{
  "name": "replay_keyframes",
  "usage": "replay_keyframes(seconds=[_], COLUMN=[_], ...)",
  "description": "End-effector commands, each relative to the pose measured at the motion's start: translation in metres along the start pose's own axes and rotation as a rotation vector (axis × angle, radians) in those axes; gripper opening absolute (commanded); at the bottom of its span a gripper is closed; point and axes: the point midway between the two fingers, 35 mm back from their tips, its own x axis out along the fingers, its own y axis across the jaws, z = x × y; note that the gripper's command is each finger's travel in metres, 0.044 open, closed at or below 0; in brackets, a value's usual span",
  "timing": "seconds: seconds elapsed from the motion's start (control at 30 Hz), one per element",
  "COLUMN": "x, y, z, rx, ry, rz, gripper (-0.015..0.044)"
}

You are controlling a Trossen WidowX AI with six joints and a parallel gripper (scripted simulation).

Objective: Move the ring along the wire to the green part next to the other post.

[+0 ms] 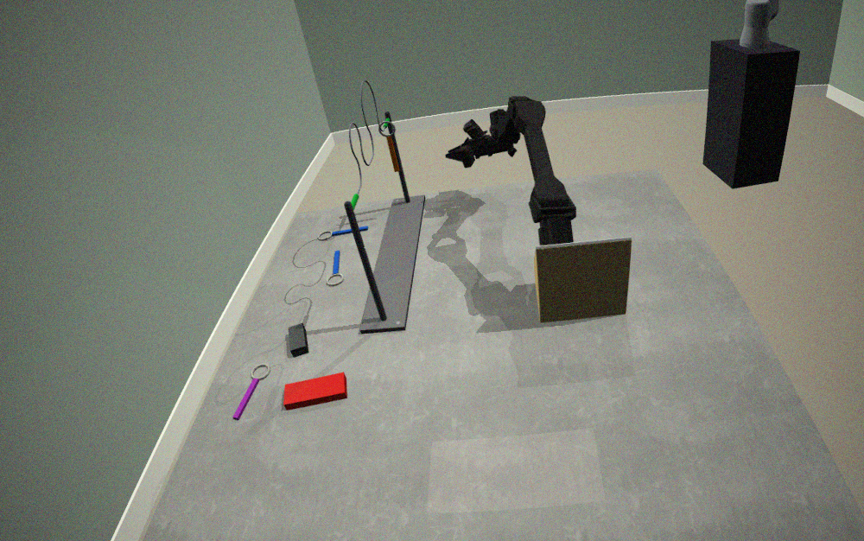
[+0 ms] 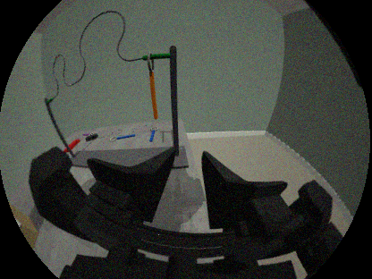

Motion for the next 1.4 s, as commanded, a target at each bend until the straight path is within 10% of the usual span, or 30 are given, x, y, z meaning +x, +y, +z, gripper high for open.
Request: replay_keyframes(seconds=[0.0,1.37], x=[0.036,0.116], y=[0.031,0.081], z=[-0.024,0.016], rx=[-0.066,-0.108], ry=[-0.088,-0.16], rz=[0.119,0.193], gripper=[0.016,0.016])
